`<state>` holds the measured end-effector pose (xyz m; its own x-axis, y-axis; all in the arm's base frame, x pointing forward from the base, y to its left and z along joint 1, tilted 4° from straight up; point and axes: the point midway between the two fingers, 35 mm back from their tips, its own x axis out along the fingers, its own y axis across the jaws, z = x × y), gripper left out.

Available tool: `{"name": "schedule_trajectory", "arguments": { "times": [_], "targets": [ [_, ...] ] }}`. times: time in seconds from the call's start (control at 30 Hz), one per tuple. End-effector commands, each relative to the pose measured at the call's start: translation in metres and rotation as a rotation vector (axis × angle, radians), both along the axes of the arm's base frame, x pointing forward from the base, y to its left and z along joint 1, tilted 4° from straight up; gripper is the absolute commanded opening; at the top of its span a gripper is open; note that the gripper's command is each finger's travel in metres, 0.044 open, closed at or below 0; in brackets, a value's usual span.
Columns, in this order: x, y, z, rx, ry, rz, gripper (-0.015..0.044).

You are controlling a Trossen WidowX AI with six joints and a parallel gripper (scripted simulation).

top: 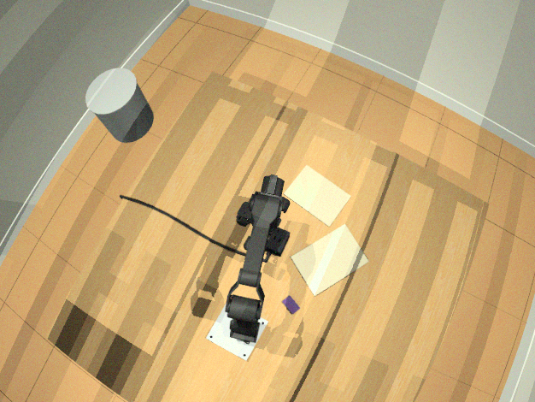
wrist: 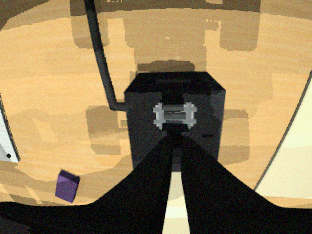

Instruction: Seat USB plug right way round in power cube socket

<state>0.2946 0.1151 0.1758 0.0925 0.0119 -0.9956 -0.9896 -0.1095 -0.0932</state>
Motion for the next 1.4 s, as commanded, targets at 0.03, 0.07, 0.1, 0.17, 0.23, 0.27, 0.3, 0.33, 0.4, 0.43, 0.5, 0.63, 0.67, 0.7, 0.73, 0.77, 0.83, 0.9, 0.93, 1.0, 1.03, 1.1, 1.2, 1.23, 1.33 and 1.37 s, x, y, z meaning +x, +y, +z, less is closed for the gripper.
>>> {"name": "schedule_trajectory", "arguments": {
  "times": [0.03, 0.07, 0.1, 0.17, 0.23, 0.27, 0.3, 0.33, 0.4, 0.43, 0.5, 0.63, 0.67, 0.7, 0.73, 0.77, 0.83, 0.9, 0.93, 1.0, 1.03, 1.1, 1.2, 1.23, 1.33, 1.37],
  "targets": [
    [0.0001, 0.0003, 0.0051, 0.001, -0.003, -0.001, 0.0],
    [0.0, 0.0003, 0.0058, 0.001, -0.003, -0.001, 0.0],
    [-0.0001, 0.0003, 0.0064, 0.001, -0.003, -0.001, 0.0],
    [-0.0002, 0.0003, 0.0078, 0.001, -0.003, -0.001, 0.0],
    [-0.0003, 0.0003, 0.0091, 0.001, -0.003, -0.001, 0.0],
    [-0.0004, 0.0003, 0.0098, 0.001, -0.003, -0.001, 0.0],
    [-0.0005, 0.0003, 0.0104, 0.001, -0.003, -0.001, 0.0],
    [-0.0005, 0.0003, 0.0111, 0.001, -0.003, -0.001, 0.0],
    [-0.0006, 0.0003, 0.0121, 0.001, -0.003, -0.001, 0.0],
    [-0.0006, 0.0003, 0.0121, 0.001, -0.003, -0.001, 0.0],
    [-0.0007, 0.0001, 0.011, 0.002, -0.002, -0.007, 0.0],
    [-0.0008, 0.0, 0.01, 0.007, -0.001, -0.065, 0.0],
    [-0.0008, 0.0, 0.0098, 0.009, 0.0, -0.085, 0.0],
    [-0.0008, 0.0, 0.0097, 0.011, 0.0, -0.109, 0.0],
    [-0.0008, 0.0, 0.0096, 0.013, 0.0, -0.134, 0.0],
    [-0.0008, 0.0, 0.0096, 0.016, 0.001, -0.162, 0.0],
    [-0.0008, 0.0, 0.0095, 0.021, 0.002, -0.218, 0.0],
    [-0.0008, 0.0, 0.0094, 0.026, 0.002, -0.273, 0.0],
    [-0.0008, 0.0, 0.0094, 0.028, 0.003, -0.299, 0.0],
    [-0.0008, -0.0001, 0.0094, 0.033, 0.003, -0.352, 0.0],
    [-0.0008, -0.0001, 0.0094, 0.036, 0.004, -0.378, 0.0],
    [-0.0008, -0.0001, 0.0094, 0.041, 0.004, -0.429, 0.0],
    [-0.0008, -0.0001, 0.0094, 0.048, 0.005, -0.507, 0.0],
    [-0.0008, -0.0001, 0.0094, 0.05, 0.005, -0.533, 0.0],
    [-0.0008, -0.0001, 0.0094, 0.058, 0.006, -0.612, 0.0],
    [-0.0008, -0.0001, 0.0094, 0.06, 0.007, -0.638, 0.0]
  ]
}}
